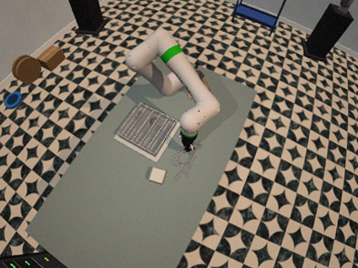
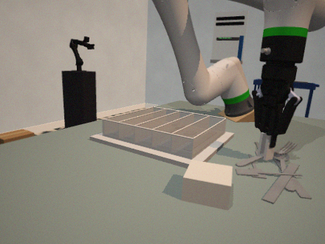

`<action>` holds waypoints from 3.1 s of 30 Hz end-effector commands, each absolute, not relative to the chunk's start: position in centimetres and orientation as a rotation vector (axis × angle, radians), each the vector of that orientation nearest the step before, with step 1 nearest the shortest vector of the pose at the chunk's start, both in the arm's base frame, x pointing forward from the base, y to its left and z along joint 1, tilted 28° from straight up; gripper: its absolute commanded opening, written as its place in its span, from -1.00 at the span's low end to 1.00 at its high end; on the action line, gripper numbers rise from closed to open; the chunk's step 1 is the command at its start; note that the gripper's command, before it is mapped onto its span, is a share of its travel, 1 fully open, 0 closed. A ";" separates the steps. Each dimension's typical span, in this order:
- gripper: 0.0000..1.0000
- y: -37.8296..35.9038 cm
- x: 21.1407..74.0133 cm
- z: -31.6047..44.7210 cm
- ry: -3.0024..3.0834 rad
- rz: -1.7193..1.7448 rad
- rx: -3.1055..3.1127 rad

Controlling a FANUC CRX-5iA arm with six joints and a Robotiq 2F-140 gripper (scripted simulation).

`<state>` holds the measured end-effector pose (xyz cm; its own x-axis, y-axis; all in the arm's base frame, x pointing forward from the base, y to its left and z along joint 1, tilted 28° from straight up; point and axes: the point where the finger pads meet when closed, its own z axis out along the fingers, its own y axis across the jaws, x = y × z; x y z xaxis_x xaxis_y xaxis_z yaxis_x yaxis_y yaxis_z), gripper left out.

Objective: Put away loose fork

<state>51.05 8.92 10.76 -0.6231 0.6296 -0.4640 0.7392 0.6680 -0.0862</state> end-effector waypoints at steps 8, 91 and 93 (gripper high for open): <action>-0.94 8.9 51.1 10.8 2.487 -0.378 1.073; -0.94 14.7 47.4 23.5 2.487 -0.378 1.073; -0.94 14.7 47.4 23.5 2.487 -0.378 1.073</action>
